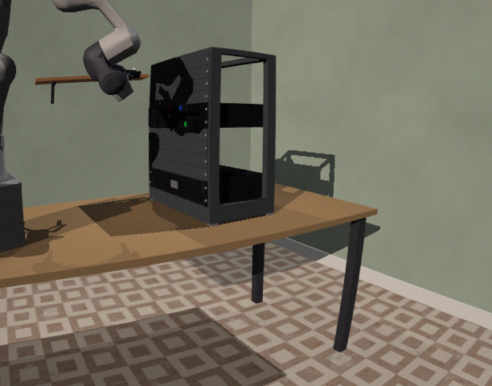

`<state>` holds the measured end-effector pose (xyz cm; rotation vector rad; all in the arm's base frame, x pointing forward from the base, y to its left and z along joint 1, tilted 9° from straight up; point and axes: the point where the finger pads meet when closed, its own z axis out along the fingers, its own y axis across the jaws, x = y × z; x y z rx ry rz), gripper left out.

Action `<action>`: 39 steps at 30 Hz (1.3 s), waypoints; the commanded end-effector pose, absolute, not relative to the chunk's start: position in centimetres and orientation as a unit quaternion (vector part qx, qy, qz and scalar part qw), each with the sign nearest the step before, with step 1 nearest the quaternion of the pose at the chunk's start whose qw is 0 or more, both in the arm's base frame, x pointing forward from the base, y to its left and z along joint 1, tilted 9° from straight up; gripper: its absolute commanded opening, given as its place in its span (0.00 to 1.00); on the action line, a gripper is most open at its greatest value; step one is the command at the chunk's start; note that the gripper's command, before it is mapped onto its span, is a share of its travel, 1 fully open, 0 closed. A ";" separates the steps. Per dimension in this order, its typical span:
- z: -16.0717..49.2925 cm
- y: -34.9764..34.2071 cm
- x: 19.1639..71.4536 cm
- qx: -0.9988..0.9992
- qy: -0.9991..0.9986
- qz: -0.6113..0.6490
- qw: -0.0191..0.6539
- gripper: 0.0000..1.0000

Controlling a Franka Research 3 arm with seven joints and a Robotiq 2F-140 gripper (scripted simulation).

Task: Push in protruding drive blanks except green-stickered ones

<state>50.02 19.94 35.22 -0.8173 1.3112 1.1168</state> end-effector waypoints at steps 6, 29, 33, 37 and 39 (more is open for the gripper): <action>36.2 15.5 52.0 -0.237 0.554 0.486 0.633 1.00; 30.8 3.5 54.0 0.076 0.562 0.479 0.670 1.00; 29.5 2.1 53.8 0.125 0.560 0.477 0.665 1.00; 28.8 1.5 53.6 0.148 0.559 0.477 0.662 1.00; 28.1 1.0 53.5 0.170 0.558 0.476 0.658 1.00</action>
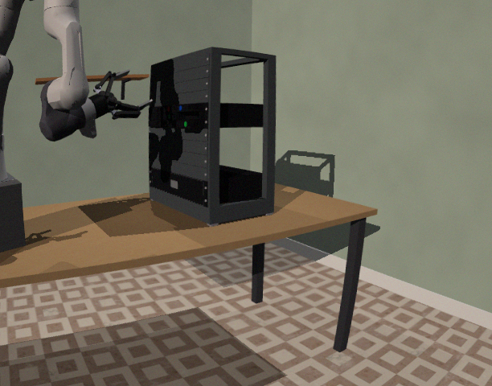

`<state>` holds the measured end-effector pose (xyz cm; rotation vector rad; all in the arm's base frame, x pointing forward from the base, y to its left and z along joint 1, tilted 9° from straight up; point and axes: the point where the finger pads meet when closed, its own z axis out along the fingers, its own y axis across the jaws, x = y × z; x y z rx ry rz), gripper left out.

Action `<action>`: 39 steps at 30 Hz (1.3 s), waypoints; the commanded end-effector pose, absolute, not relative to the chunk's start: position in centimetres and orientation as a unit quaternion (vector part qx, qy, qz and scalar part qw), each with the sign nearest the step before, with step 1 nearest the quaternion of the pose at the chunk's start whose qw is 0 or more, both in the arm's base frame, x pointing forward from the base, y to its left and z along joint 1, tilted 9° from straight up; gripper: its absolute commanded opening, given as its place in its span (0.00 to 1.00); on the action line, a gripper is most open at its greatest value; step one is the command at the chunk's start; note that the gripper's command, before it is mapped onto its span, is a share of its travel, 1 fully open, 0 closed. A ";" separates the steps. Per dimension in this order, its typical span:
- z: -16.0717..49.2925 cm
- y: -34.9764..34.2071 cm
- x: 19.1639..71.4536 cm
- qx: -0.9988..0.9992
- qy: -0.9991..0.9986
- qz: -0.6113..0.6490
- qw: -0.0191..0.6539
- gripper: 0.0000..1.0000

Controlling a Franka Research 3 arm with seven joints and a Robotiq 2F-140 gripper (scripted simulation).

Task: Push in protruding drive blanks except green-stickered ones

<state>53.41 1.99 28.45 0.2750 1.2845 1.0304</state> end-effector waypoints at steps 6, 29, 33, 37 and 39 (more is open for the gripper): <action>26.1 -0.2 52.9 0.231 0.553 0.474 0.645 1.00; 21.0 -1.2 50.8 0.377 0.536 0.473 0.589 1.00; 20.7 -1.2 50.6 0.386 0.535 0.473 0.584 1.00; 20.1 -1.1 50.3 0.402 0.532 0.473 0.576 1.00; 19.9 -1.1 50.2 0.409 0.531 0.473 0.572 1.00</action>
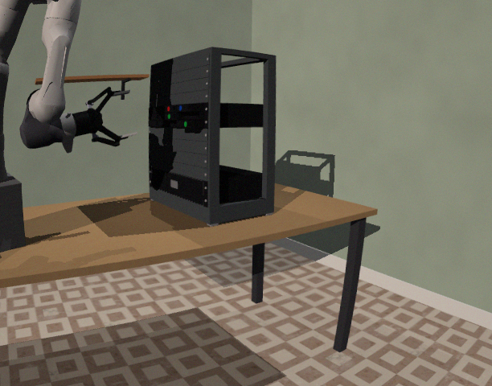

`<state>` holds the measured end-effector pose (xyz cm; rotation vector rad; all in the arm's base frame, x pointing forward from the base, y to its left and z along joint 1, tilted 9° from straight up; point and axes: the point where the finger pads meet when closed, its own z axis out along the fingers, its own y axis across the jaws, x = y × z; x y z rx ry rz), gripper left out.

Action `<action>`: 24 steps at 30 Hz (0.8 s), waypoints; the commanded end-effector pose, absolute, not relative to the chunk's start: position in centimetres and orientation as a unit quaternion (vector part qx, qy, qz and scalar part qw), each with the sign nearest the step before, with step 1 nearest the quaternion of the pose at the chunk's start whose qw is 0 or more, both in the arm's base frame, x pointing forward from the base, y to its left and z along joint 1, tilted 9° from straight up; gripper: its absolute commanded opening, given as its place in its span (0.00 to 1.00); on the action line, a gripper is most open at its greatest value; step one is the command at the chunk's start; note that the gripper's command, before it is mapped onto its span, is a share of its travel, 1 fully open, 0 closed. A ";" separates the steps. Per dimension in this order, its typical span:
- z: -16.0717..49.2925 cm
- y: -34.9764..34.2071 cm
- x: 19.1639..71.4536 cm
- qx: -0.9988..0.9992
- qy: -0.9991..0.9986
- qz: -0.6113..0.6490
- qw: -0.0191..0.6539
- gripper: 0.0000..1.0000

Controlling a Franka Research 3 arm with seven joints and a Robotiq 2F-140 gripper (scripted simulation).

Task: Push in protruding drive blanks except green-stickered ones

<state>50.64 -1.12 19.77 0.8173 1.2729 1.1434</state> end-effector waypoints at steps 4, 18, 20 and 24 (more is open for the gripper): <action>19.5 -1.0 49.9 0.420 0.529 0.473 0.565 1.00; 18.7 -0.7 49.5 0.443 0.525 0.474 0.551 1.00; 18.6 -0.7 49.4 0.445 0.525 0.474 0.550 1.00; 18.5 -0.6 49.3 0.448 0.524 0.474 0.548 1.00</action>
